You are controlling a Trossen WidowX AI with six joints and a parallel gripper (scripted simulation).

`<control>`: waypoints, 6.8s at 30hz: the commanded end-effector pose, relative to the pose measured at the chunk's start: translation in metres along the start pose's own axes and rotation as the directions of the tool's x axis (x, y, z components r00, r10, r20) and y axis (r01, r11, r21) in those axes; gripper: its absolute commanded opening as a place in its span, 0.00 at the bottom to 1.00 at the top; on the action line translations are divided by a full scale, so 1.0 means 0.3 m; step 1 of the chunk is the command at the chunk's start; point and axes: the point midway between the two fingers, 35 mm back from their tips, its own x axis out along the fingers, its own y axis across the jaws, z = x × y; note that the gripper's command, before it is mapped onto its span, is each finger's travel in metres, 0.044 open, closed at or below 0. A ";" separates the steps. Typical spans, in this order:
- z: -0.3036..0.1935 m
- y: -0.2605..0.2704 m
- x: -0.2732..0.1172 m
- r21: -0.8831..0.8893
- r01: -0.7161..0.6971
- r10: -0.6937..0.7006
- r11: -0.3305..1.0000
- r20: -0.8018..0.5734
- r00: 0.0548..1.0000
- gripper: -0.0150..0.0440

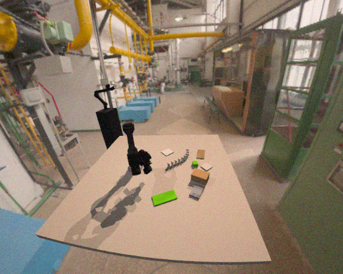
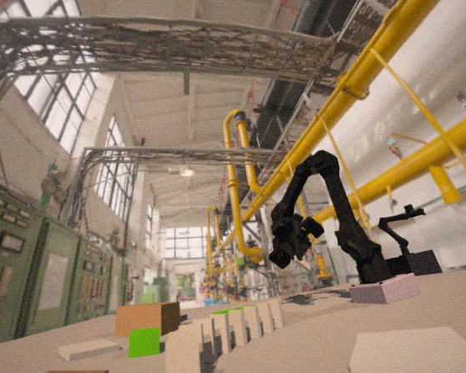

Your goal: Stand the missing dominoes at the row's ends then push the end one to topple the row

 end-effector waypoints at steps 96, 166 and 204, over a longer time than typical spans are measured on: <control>-0.201 -0.224 0.070 0.055 0.614 -0.485 0.787 0.669 0.562 0.29; -0.124 -0.196 0.021 0.043 0.612 -0.467 0.790 0.689 0.554 1.00; -0.029 -0.234 0.015 0.876 0.481 -0.390 -0.028 -0.453 0.802 1.00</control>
